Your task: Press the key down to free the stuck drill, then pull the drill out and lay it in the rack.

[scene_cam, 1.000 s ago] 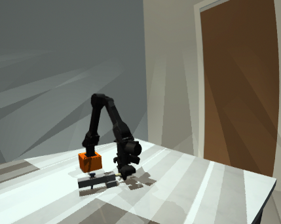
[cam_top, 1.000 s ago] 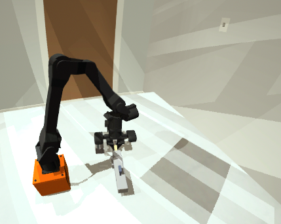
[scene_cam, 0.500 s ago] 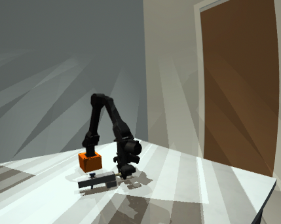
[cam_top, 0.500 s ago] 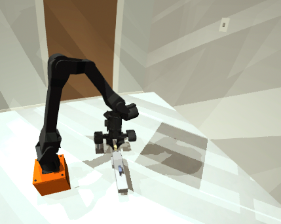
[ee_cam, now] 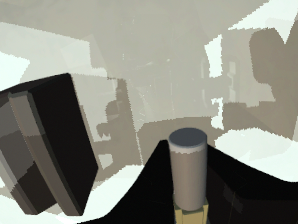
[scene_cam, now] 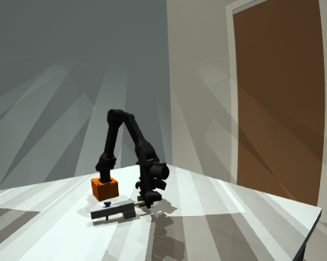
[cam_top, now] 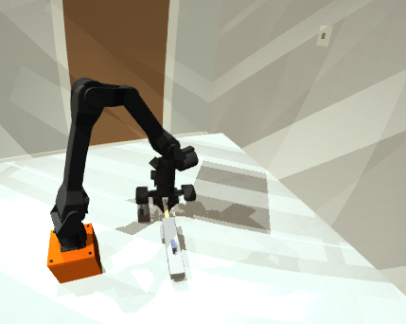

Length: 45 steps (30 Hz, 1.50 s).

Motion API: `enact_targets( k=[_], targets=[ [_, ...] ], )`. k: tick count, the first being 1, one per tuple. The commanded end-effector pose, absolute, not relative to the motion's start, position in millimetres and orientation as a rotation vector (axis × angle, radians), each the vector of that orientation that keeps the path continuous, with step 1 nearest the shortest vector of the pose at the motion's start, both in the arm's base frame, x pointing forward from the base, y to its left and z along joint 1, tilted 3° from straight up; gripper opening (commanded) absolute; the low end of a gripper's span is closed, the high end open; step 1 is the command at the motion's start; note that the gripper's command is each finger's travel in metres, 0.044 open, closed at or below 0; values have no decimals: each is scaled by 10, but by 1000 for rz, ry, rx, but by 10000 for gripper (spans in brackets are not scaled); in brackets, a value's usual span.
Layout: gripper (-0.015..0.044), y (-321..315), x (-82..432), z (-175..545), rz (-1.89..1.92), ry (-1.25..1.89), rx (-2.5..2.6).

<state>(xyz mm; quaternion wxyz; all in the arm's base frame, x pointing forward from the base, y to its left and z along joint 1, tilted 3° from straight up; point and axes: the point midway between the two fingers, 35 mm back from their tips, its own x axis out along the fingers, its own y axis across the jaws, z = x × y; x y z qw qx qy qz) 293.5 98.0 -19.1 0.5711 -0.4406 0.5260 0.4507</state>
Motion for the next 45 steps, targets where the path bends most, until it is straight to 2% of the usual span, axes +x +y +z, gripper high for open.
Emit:
enact_targets(
  k=[1,33,45],
  targets=[
    [0,1051,2964,-168,1055,1230,-1033],
    [0,1497,3059,-106,1057,1226,-1030],
    [0,1469,3026,-49,1057,1227,-1030]
  ],
)
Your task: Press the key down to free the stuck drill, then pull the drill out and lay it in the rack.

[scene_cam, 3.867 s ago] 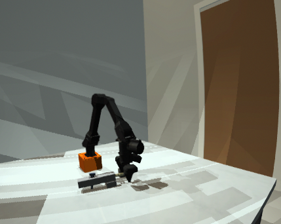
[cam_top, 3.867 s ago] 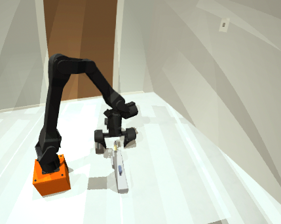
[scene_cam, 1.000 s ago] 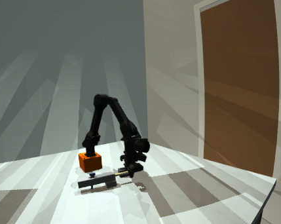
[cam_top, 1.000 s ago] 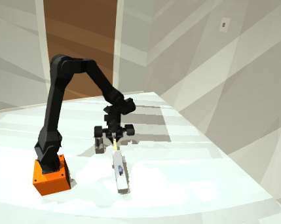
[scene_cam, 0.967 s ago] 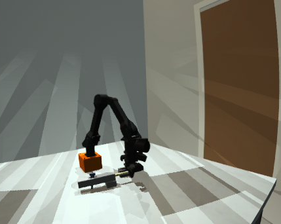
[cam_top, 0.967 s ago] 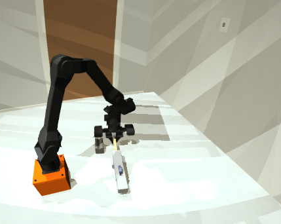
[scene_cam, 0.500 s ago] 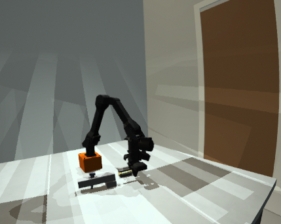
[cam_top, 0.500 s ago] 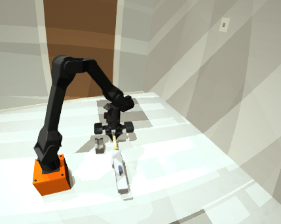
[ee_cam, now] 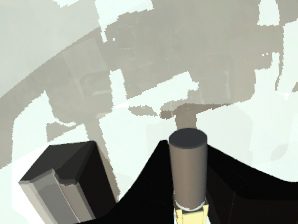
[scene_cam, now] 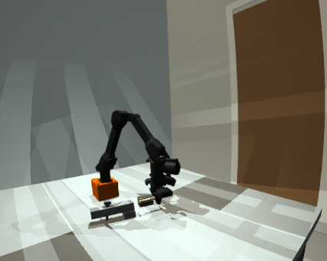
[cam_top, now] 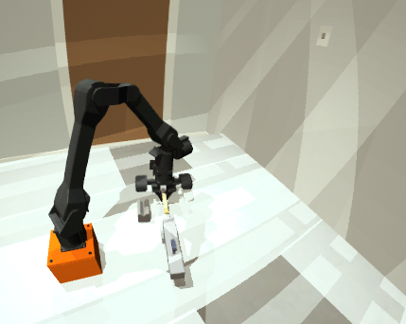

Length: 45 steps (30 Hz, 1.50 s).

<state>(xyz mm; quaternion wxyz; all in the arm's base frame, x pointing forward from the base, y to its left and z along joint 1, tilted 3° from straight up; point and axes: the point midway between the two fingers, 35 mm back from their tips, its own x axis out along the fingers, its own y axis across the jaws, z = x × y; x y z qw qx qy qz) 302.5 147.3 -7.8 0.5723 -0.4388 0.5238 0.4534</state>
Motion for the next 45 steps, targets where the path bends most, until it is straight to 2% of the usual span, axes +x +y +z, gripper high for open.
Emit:
enact_targets(
  k=[1,45],
  targets=[
    [0,1469,3024,-45,1057,1227,-1030],
    [0,1450,2981,155,1057,1227,-1030]
  ],
)
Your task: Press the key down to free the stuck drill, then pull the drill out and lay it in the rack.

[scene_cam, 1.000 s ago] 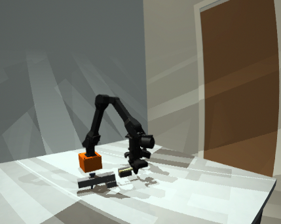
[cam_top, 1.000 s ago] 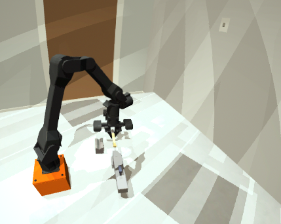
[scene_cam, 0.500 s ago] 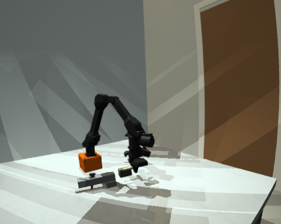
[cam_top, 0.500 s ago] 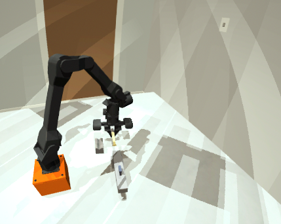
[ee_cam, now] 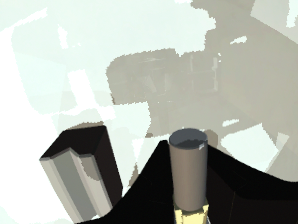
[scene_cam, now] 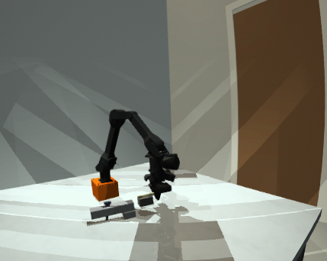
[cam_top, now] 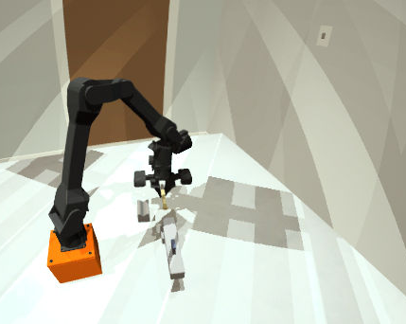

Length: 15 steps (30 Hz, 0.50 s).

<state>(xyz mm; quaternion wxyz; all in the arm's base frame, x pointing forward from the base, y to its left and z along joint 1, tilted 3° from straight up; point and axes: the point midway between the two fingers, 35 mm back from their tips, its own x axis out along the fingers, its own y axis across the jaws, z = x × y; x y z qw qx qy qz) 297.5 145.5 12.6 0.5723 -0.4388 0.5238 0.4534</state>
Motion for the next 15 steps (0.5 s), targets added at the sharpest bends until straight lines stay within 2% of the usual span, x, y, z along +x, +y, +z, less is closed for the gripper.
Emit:
enact_targets(
  k=[1,15],
  targets=[
    [0,1450,2981,159,1057,1227,-1030],
    [0,1445,2977,224,1057,1227,-1030]
  ],
)
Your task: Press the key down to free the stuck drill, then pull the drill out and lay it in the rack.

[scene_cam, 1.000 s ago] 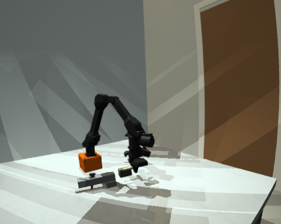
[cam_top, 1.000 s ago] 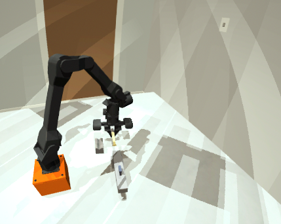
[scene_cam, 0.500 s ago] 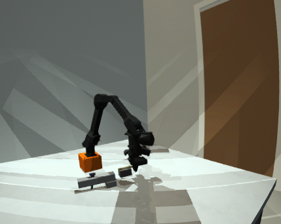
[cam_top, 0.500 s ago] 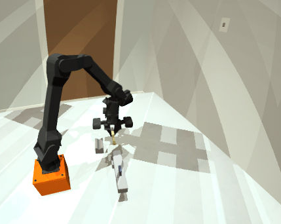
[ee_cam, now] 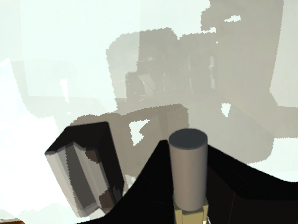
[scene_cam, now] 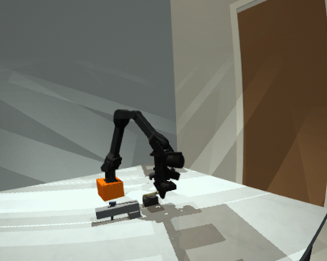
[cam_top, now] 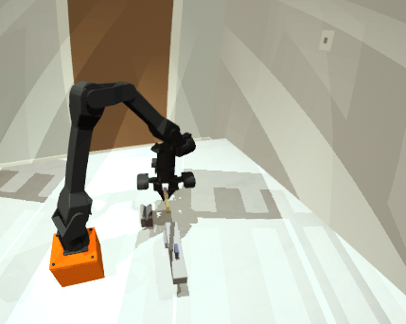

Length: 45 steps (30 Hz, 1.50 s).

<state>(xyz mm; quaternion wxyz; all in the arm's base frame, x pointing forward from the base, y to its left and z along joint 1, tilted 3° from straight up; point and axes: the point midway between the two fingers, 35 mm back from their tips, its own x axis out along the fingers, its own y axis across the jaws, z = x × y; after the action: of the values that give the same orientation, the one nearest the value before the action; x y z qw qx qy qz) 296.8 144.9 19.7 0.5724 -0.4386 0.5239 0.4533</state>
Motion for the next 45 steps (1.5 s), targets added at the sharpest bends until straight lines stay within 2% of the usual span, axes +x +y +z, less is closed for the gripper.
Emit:
enact_targets(
  k=[1,21,45],
  targets=[
    [0,1444,2977,229,1057,1227,-1030],
    [0,1433,2982,313,1057,1227,-1030],
    [0,1627,2503,211,1061,1229,-1027]
  ],
)
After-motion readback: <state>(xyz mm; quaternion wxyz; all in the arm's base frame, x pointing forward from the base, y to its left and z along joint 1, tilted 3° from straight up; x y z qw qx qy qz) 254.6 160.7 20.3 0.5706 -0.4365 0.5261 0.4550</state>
